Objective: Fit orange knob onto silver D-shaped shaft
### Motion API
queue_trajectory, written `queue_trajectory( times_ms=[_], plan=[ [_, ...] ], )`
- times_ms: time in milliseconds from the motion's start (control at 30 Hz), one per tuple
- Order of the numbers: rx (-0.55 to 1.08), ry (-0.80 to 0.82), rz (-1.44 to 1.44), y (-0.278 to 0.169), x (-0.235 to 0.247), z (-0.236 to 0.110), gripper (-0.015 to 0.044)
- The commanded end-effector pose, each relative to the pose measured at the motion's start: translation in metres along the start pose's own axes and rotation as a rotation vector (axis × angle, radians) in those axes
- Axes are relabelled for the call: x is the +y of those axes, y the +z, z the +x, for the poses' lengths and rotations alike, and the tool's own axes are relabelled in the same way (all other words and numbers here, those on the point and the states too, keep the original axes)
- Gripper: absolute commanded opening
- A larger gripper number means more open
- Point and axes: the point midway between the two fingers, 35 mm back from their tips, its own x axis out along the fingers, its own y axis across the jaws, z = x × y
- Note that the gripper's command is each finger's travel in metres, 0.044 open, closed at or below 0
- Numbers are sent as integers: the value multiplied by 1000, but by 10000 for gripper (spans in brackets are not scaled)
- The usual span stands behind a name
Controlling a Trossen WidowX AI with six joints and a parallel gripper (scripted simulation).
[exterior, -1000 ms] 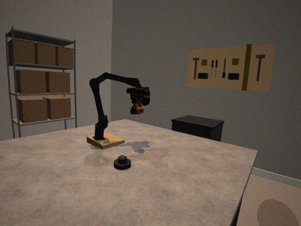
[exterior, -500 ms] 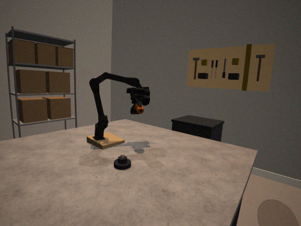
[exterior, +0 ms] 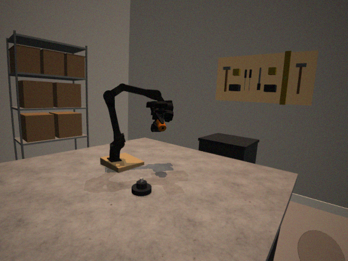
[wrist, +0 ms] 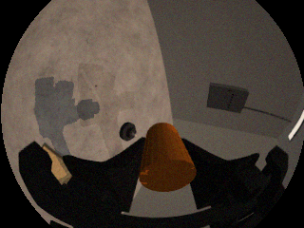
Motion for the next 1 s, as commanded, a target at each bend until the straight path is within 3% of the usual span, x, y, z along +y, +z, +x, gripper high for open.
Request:
queue_trajectory(
  times_ms=[0,133,967],
  plan=[
    [-1,-10,-2,0,0,0,0],
    [1,21,-3,0,5,5,0],
    [2,638,-6,0,39,44,0]
  ],
)
